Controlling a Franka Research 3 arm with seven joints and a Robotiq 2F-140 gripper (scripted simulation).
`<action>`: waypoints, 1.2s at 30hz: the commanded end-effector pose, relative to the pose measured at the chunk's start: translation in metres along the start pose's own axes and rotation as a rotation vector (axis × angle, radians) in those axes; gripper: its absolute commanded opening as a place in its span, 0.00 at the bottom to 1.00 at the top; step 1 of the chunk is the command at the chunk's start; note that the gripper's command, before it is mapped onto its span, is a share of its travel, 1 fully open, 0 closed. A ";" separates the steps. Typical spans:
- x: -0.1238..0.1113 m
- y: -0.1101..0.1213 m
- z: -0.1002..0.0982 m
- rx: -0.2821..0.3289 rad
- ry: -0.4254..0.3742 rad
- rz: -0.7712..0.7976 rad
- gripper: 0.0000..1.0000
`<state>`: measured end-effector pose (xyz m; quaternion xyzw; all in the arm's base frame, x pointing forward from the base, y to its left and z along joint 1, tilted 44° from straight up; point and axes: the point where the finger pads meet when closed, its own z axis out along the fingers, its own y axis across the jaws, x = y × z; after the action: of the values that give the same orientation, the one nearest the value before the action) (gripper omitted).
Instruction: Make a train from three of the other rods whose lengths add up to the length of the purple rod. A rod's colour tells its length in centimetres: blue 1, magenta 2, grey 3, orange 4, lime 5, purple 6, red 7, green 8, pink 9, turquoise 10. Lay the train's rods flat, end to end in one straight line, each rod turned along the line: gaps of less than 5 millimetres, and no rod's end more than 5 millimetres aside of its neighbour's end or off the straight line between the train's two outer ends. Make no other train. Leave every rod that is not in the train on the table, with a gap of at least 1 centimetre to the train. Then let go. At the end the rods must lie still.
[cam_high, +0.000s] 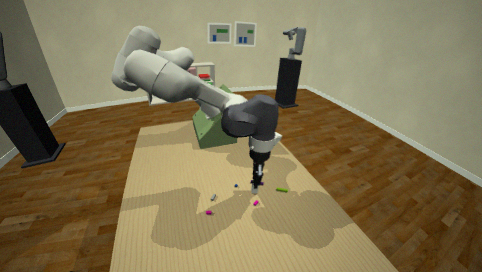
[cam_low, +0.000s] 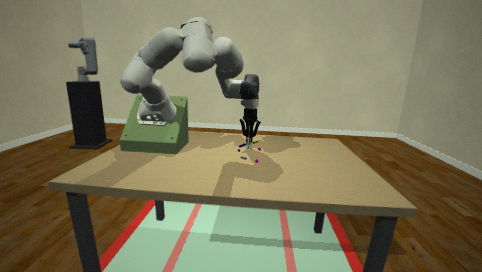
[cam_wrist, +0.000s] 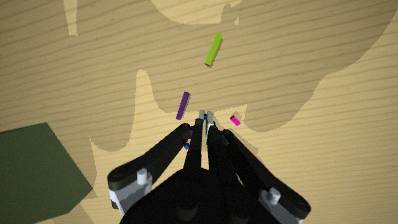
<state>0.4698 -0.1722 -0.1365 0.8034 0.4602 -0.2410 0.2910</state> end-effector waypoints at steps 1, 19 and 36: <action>0.000 0.001 0.001 -0.001 0.003 0.005 0.03; 0.000 0.001 0.001 -0.001 0.003 0.005 0.12; 0.000 0.001 -0.002 -0.001 0.003 0.005 0.15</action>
<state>0.4699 -0.1723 -0.1365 0.8034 0.4602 -0.2409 0.2911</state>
